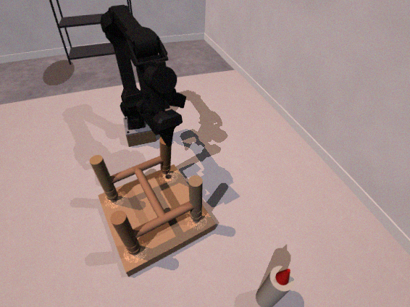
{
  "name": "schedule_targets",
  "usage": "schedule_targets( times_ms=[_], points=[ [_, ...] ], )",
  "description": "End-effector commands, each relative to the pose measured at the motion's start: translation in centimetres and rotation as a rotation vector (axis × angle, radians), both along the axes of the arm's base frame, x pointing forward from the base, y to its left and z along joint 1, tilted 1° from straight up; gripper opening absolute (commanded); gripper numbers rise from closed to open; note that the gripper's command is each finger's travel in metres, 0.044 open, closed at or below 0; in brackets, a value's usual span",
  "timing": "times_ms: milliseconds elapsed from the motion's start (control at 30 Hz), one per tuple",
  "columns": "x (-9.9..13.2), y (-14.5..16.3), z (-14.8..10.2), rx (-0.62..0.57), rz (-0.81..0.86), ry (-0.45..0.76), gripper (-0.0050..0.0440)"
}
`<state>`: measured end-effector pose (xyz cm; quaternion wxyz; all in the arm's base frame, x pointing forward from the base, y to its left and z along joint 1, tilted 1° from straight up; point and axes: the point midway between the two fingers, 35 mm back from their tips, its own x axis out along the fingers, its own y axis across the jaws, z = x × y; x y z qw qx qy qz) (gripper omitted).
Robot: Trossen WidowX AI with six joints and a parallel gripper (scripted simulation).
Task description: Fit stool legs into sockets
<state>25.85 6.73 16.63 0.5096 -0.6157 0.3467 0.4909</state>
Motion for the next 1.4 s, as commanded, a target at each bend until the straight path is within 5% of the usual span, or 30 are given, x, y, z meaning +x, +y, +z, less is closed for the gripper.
schedule_targets(
  times_ms=[0, 1367],
  points=[
    [-0.6, 0.0, -0.3, 0.001, 0.002, 0.020, 0.0440],
    [-1.8, -0.3, -0.3, 0.001, 0.002, 0.020, 0.0440]
  ],
)
